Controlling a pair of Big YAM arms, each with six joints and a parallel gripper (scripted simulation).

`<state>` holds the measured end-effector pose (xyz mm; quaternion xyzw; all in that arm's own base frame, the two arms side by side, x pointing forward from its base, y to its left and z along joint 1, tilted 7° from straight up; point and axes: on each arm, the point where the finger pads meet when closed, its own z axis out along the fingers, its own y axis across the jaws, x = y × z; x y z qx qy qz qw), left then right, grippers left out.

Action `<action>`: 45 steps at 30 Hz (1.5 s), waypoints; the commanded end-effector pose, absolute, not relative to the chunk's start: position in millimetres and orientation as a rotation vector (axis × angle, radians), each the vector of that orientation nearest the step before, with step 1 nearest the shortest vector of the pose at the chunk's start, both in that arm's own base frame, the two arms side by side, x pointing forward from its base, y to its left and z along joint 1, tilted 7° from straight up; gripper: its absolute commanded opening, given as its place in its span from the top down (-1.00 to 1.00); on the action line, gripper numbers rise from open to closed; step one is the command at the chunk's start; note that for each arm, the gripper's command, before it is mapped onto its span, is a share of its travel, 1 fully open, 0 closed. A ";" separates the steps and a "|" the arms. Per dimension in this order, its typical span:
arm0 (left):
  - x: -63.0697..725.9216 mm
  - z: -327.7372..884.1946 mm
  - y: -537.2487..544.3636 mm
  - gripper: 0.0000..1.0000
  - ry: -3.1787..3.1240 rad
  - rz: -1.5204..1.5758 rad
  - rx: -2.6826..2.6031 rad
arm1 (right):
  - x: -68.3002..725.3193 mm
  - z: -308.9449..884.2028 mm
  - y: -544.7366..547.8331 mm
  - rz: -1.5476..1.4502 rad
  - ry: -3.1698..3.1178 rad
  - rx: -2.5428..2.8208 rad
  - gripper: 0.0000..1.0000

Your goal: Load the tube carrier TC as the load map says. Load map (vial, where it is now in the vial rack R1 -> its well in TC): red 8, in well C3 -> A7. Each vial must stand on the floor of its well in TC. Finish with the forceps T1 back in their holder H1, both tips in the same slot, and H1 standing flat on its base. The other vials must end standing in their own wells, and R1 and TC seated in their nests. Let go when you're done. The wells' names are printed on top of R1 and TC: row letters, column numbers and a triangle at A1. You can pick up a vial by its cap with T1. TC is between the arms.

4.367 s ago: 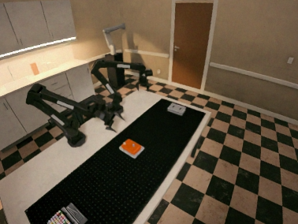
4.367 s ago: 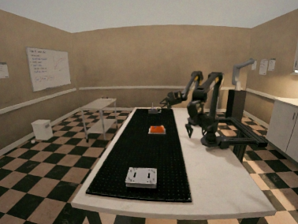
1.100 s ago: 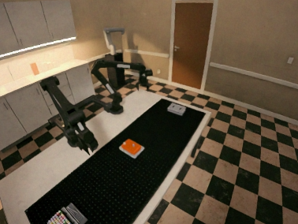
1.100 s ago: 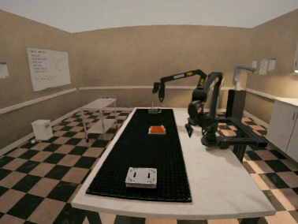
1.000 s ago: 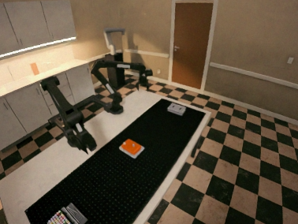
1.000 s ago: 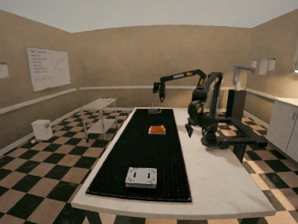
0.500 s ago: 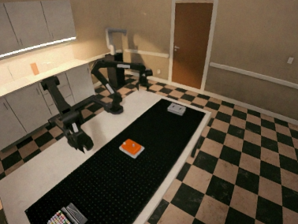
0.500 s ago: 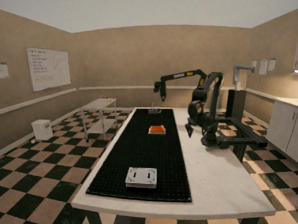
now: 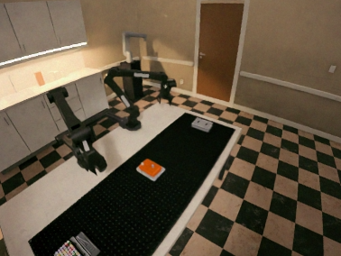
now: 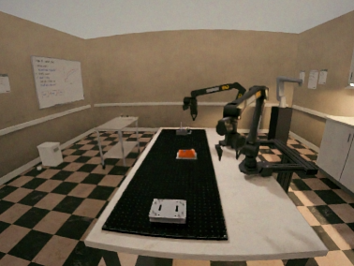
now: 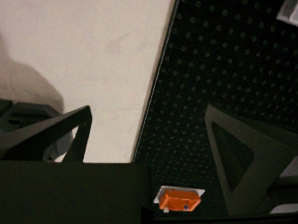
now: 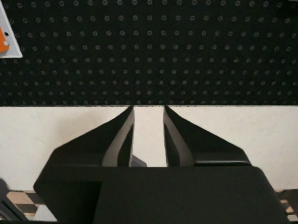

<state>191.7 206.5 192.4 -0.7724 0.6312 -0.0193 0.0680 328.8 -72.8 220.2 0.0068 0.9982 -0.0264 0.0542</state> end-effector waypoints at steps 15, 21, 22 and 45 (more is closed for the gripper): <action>243.8 219.7 193.6 -1.00 2.323 -0.025 -1.863 | 336.5 232.8 -75.2 -0.087 3.001 0.017 0.51; 260.1 222.5 180.4 -1.00 2.466 -0.011 -1.672 | 336.5 232.8 -75.2 -0.087 3.001 0.017 0.51; 263.4 223.1 177.8 -1.00 2.488 -0.009 -1.639 | 336.5 232.8 -75.2 -0.087 3.001 0.017 0.51; 309.7 231.5 125.6 -1.00 2.852 0.037 -0.890 | 336.5 232.8 -75.2 -0.087 3.001 0.017 0.51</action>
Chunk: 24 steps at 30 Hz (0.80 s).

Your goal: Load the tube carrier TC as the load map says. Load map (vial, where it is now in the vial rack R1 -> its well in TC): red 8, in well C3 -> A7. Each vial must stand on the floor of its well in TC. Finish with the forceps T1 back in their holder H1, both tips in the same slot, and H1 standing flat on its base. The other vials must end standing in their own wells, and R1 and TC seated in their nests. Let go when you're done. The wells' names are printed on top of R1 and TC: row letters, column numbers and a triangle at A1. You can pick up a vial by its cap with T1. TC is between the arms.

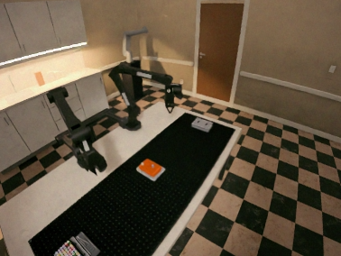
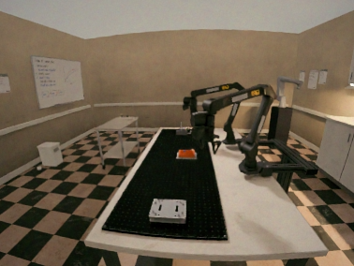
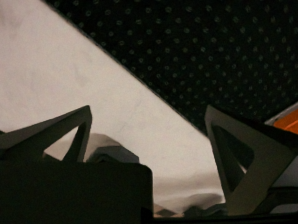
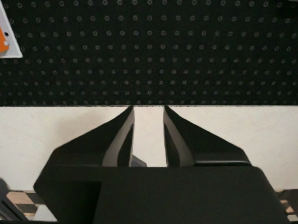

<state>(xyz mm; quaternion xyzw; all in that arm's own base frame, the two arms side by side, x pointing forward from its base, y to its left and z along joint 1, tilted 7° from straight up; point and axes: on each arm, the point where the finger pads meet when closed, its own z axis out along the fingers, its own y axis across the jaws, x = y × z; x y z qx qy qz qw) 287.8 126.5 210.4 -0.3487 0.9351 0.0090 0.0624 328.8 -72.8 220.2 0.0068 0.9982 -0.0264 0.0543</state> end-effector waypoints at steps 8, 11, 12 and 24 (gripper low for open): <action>320.2 233.5 110.6 -1.00 2.915 0.050 -0.660 | 336.5 232.8 -75.2 -0.087 3.001 0.017 0.51; 325.1 234.5 102.0 -1.00 2.942 0.057 -0.543 | 336.5 232.8 -75.2 -0.087 3.001 0.017 0.51; 327.2 235.0 98.4 -1.00 2.949 0.059 -0.504 | 336.5 232.8 -75.2 -0.087 3.001 0.017 0.51; 344.1 238.7 65.0 -1.00 2.995 0.080 -0.108 | 336.5 232.8 -75.2 -0.087 3.001 0.017 0.51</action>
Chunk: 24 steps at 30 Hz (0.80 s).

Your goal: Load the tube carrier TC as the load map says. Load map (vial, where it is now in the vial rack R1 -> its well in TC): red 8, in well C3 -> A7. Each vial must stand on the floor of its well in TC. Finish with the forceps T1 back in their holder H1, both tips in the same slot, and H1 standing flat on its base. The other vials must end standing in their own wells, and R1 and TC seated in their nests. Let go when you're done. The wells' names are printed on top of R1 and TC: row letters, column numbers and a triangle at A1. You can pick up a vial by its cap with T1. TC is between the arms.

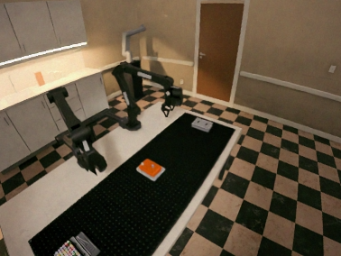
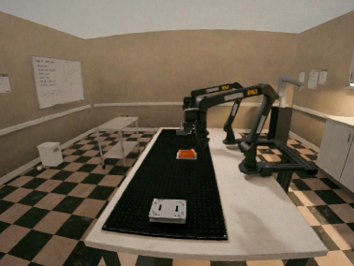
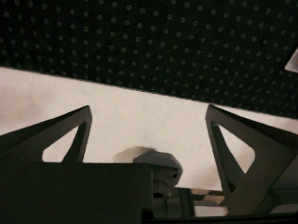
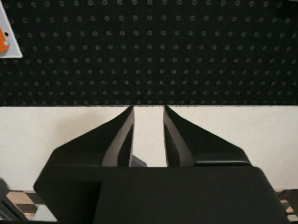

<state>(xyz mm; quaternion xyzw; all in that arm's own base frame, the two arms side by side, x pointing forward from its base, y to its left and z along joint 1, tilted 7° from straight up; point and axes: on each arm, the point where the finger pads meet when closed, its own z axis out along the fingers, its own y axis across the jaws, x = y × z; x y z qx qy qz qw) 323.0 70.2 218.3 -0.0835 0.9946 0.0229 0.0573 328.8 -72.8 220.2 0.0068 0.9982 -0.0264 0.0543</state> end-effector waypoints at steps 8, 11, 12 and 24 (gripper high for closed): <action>346.2 239.5 66.7 -1.00 2.996 0.091 0.039 | 336.5 232.8 -75.2 -0.087 3.001 0.017 0.51; 346.8 239.5 63.6 -1.00 2.996 0.090 0.052 | 336.5 232.8 -75.2 -0.087 3.001 0.017 0.51; 346.9 239.5 63.3 -1.00 2.996 0.090 0.054 | 336.5 232.8 -75.2 -0.087 3.001 0.017 0.51; 346.8 239.5 63.4 -1.00 2.996 0.090 0.053 | 336.5 232.8 -75.2 -0.087 3.001 0.017 0.51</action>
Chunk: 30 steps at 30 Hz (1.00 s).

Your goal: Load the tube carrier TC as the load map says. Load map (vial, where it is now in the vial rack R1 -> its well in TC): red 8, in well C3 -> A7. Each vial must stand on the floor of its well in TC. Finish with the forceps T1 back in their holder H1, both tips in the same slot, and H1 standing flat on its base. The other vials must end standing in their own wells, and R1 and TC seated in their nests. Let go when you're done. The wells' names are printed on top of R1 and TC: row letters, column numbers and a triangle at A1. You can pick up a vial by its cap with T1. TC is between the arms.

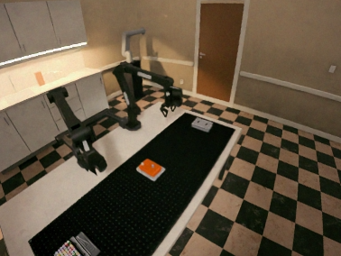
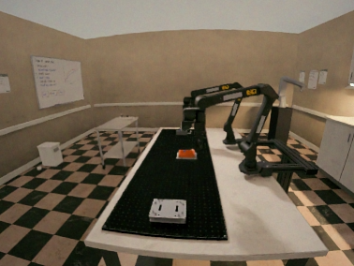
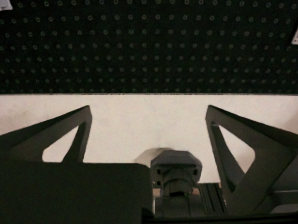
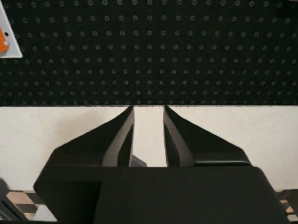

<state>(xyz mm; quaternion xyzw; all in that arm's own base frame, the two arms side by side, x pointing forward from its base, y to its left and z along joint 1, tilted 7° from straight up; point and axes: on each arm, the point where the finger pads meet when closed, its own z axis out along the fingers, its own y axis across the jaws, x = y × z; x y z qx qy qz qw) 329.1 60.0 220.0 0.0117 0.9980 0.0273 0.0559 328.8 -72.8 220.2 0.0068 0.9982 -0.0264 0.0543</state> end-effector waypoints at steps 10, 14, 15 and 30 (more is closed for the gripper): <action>346.8 239.5 63.4 -1.00 2.996 0.090 0.052 | 336.5 232.8 -75.2 -0.087 3.001 0.017 0.51; 346.8 239.5 63.4 -1.00 2.996 0.090 0.052 | 336.5 232.8 -75.2 -0.087 3.001 0.017 0.51; 346.8 239.5 63.4 -1.00 2.996 0.090 0.052 | 336.5 232.8 -75.2 -0.087 3.001 0.017 0.51; 346.8 239.5 63.4 -1.00 2.996 0.090 0.052 | 336.5 232.8 -75.2 -0.087 3.001 0.017 0.51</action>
